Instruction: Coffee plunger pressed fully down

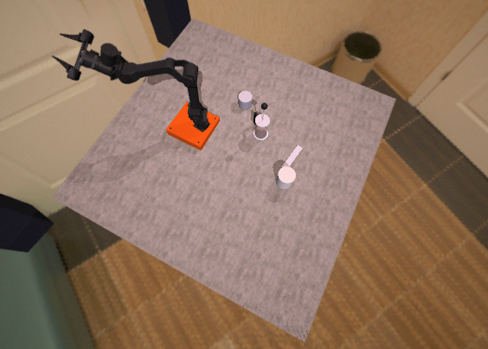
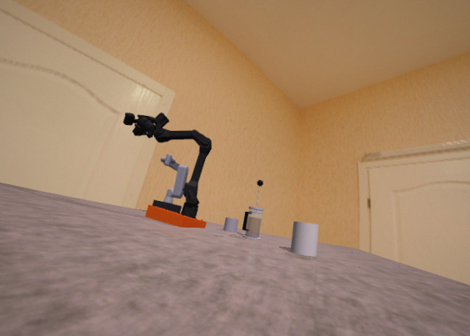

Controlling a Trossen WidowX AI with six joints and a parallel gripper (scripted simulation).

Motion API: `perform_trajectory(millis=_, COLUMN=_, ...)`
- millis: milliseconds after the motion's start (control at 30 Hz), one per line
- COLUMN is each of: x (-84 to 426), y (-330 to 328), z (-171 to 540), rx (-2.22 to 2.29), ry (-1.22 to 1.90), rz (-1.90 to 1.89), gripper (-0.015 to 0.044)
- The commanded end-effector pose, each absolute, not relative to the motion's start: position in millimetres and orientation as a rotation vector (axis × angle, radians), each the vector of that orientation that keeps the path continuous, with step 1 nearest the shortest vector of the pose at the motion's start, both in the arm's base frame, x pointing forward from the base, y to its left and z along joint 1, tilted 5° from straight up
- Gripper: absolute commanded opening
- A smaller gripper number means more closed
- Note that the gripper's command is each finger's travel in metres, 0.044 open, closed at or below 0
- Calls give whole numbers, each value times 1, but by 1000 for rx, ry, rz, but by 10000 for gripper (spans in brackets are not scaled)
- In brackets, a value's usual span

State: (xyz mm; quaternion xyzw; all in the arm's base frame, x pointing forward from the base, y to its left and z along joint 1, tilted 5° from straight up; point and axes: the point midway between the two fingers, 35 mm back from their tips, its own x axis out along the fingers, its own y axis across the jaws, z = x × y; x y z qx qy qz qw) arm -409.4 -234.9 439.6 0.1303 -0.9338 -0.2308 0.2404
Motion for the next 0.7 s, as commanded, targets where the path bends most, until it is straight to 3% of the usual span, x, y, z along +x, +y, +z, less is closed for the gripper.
perform_trajectory(millis=0, x=-408, y=-237, z=440, rx=364, ry=-2551, rz=-638, gripper=426)
perform_trajectory(millis=333, x=-344, y=-293, z=447, rx=577, ry=-2442, rz=-741, gripper=440)
perform_trajectory(millis=667, x=-216, y=-361, z=451, rx=840, ry=-2051, rz=-975, gripper=440)
